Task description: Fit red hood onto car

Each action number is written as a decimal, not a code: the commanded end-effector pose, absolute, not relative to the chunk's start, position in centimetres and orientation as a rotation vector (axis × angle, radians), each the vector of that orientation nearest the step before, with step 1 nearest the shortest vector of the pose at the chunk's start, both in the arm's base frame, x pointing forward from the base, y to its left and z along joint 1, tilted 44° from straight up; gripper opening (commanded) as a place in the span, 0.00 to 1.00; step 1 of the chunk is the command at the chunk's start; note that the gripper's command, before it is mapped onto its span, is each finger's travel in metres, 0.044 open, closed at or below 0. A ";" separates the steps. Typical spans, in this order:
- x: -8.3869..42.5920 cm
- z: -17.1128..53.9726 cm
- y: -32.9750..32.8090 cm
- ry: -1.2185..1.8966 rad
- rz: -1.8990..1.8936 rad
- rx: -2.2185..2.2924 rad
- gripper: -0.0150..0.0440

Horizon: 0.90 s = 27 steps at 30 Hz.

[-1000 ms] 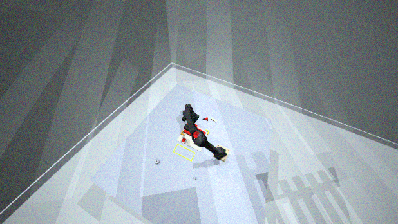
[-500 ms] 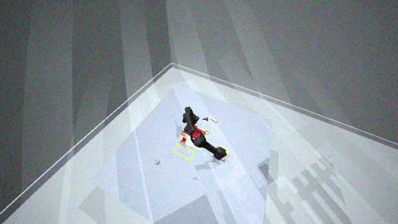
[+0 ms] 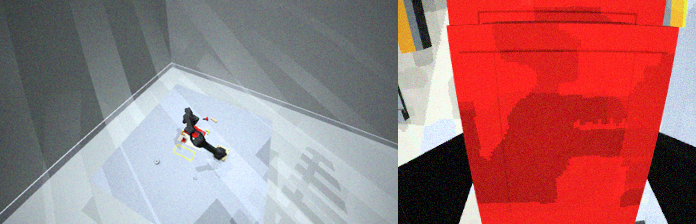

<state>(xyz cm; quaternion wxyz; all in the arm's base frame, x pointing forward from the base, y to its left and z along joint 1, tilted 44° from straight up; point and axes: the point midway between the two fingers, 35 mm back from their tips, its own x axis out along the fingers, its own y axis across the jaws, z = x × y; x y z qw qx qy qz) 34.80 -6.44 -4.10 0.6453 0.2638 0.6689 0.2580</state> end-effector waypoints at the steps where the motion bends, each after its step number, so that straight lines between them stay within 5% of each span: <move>1: 34.9 -4.0 -6.6 1.516 0.582 0.610 0.25; 27: 34.9 -4.3 -6.3 1.516 0.582 0.610 0.25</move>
